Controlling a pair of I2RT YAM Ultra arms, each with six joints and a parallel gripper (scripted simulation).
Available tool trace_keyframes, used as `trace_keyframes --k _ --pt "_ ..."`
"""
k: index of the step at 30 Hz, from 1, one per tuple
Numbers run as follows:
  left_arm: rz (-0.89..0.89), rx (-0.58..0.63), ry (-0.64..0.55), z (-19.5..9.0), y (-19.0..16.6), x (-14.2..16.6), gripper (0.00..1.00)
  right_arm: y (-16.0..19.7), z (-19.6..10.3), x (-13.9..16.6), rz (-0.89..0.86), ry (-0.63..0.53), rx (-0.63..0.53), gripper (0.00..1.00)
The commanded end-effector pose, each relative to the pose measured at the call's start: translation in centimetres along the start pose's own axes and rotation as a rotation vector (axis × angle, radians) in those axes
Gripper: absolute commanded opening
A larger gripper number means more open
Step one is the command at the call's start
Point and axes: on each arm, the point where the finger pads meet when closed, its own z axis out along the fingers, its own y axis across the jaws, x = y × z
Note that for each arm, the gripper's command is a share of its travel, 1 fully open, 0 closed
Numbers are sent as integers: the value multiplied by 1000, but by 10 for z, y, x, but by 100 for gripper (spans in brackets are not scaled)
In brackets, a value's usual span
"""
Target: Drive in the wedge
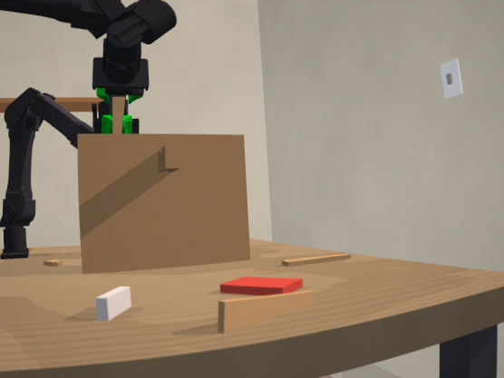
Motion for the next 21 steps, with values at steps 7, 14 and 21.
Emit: trace_keyframes --k 7,14,21 --pt "53 -3 -29 -6 -3 -24 1 6 4 -12 -33 -22 8 42" --pt "53 -3 -29 -6 -3 -24 1 7 8 -11 -29 -23 7 42" --pt "53 -3 -29 -6 -3 -24 1 7 14 -11 -29 -23 8 42"
